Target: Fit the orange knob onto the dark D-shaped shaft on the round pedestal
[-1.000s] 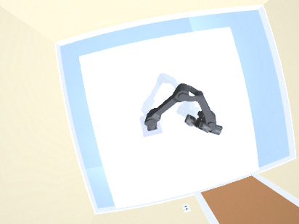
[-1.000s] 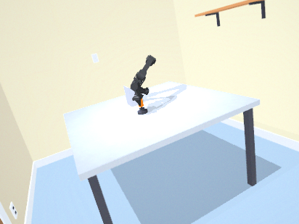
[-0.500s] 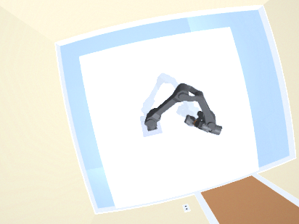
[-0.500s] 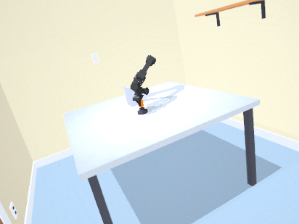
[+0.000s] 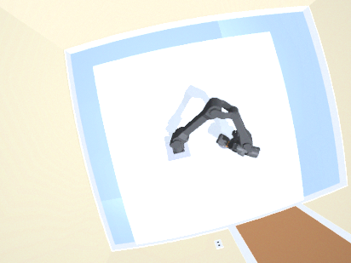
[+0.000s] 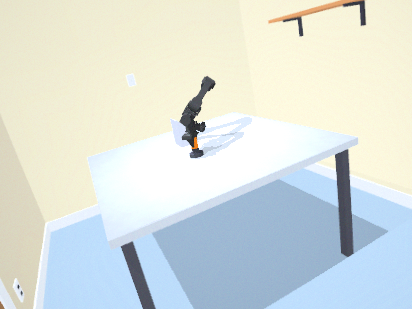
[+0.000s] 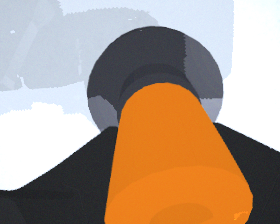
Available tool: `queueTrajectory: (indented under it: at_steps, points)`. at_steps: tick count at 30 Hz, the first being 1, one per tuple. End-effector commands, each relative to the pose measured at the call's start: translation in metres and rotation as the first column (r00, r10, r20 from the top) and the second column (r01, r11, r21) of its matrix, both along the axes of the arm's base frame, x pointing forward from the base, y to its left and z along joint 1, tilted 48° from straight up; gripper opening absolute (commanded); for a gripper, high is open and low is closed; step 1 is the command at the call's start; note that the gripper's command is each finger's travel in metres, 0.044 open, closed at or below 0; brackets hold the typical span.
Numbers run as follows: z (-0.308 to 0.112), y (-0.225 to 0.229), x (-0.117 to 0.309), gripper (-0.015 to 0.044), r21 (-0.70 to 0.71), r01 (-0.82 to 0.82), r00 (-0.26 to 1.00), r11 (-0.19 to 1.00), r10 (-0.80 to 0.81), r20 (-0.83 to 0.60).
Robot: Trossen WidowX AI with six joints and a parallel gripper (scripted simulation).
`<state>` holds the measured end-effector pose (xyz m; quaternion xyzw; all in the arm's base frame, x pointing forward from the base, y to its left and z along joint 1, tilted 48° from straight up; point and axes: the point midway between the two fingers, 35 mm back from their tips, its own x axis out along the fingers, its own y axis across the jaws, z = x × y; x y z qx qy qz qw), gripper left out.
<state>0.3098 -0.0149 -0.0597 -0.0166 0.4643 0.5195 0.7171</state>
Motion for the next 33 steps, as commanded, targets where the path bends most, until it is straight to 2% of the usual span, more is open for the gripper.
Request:
queueTrajectory:
  at_steps: [1, 16, 27, 33]
  points:
    - [0.0007, 0.0012, -0.0004, 0.0000, 0.005, -0.009, 1.000, 1.000, 0.009, 0.010]
    - [-0.0022, 0.0062, 0.0007, 0.0000, -0.002, -0.081, 0.993, 0.997, 0.081, 0.088]
    - [-0.0035, 0.0053, 0.0007, 0.0000, -0.009, -0.075, 0.994, 0.997, 0.076, 0.078]
    - [-0.0035, 0.0053, 0.0007, 0.0157, -0.009, -0.075, 0.994, 0.997, 0.076, 0.078]
